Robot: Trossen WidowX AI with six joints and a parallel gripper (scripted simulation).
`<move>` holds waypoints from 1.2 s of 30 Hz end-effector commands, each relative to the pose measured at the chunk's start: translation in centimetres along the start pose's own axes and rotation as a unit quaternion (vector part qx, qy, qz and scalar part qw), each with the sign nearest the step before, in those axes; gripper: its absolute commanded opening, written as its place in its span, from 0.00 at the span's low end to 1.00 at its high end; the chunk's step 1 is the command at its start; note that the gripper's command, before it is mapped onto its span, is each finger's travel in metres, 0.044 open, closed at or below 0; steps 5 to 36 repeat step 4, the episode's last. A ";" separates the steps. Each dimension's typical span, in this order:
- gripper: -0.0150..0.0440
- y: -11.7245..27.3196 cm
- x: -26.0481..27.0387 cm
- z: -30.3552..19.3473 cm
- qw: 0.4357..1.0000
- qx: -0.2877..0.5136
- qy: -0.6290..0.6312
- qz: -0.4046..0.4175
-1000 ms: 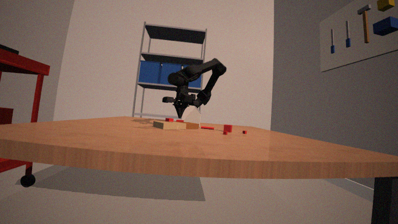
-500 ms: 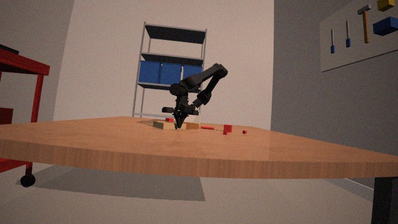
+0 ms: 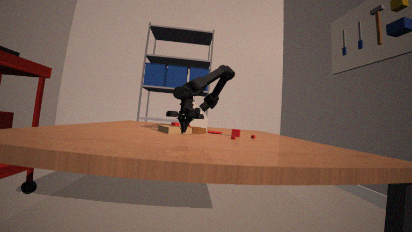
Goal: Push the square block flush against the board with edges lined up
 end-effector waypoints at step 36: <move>0.25 -0.3 0.0 0.3 1.000 0.004 0.000 0.002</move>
Point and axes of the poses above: the point midway between the two fingers, 35 mm back from their tips, its own y axis back along the fingers, its own x axis across the jaws, z = x × y, the point moved 5 cm from there along y, back along the fingers, and after that the axes turned 6 degrees about y, right-handed, at the moved point
